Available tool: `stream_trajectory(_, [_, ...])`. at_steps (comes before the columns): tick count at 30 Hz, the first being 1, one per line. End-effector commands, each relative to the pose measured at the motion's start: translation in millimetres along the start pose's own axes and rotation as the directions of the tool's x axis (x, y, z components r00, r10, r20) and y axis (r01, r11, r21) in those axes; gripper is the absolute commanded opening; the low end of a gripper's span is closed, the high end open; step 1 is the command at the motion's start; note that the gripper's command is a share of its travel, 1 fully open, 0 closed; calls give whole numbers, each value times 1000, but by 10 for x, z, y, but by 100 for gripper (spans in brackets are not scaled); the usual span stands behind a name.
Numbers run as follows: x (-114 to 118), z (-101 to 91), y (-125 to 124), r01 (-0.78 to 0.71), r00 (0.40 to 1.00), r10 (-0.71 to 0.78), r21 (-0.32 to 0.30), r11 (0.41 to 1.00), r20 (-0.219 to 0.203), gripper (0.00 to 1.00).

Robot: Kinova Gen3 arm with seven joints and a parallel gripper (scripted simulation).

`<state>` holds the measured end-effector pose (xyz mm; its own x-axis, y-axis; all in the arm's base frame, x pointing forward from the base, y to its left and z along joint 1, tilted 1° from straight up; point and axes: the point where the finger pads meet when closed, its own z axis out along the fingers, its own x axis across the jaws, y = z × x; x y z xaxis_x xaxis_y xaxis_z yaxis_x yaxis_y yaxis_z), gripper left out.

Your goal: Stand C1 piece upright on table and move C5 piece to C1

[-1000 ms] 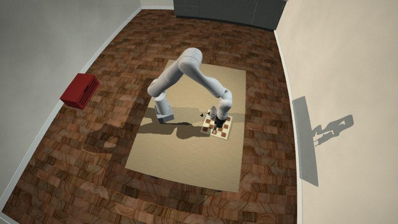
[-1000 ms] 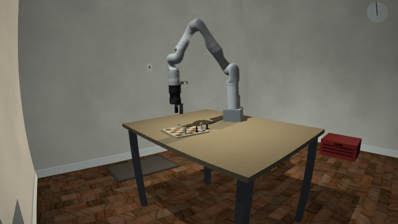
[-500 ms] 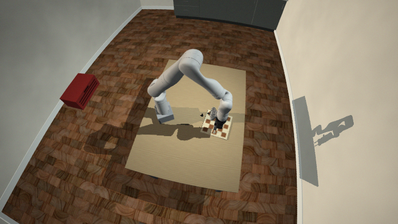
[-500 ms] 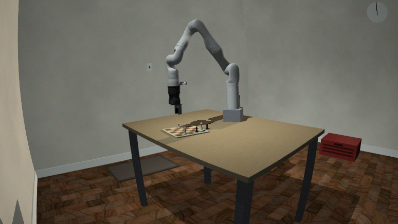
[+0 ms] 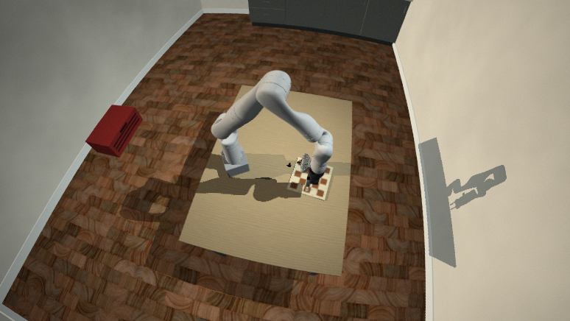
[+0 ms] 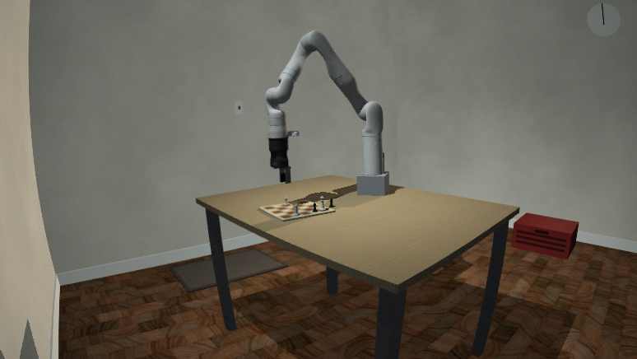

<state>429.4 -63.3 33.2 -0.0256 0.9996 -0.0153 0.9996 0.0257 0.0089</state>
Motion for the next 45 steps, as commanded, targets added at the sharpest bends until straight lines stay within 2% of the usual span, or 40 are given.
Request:
stream_trajectory(1, [-1, -7, 6, 0, 1000, 0, -2, 1000, 0, 68])
stream_trajectory(18, [-1, 33, 7, -1, 1000, 1, -1, 1000, 0, 68])
stream_trajectory(45, [0, 343, 15, -1, 1000, 1, -1, 1000, 0, 68])
